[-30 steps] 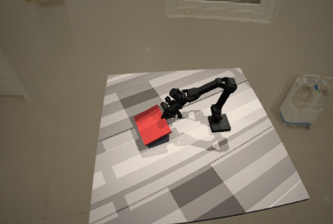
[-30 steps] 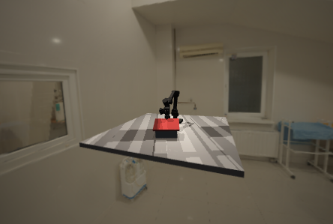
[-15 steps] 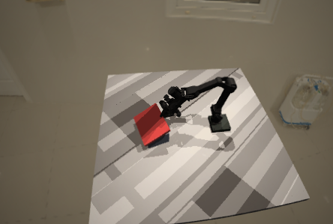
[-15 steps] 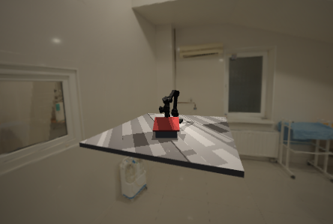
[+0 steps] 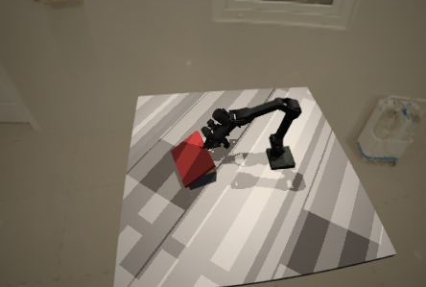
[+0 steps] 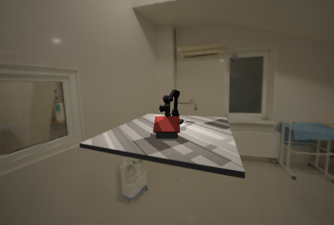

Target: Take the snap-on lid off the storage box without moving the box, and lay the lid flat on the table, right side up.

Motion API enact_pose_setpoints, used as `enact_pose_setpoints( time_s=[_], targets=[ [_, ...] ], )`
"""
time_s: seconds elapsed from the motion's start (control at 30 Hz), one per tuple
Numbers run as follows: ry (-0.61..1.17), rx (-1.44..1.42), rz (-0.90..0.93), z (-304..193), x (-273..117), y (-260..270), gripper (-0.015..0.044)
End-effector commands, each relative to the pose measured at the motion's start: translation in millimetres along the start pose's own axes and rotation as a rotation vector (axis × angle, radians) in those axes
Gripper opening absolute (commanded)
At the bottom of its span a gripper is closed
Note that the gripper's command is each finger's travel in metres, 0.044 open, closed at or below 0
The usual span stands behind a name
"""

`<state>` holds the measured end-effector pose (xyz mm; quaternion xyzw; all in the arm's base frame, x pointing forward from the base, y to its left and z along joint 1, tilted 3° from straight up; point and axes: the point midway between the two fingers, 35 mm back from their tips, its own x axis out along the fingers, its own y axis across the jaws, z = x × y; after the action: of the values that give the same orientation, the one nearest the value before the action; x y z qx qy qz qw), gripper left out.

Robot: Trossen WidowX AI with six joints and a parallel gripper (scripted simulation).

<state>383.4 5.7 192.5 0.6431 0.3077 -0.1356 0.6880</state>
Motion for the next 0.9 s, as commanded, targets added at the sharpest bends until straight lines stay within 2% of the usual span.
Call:
enact_pose_setpoints(
  time_s=[0.0,0.87],
  targets=[
    [-0.005,-0.002,0.016,0.6,-2.6,12.4,0.0],
    [-0.005,-0.002,0.017,0.4,-12.9,48.6,0.0]
  ],
)
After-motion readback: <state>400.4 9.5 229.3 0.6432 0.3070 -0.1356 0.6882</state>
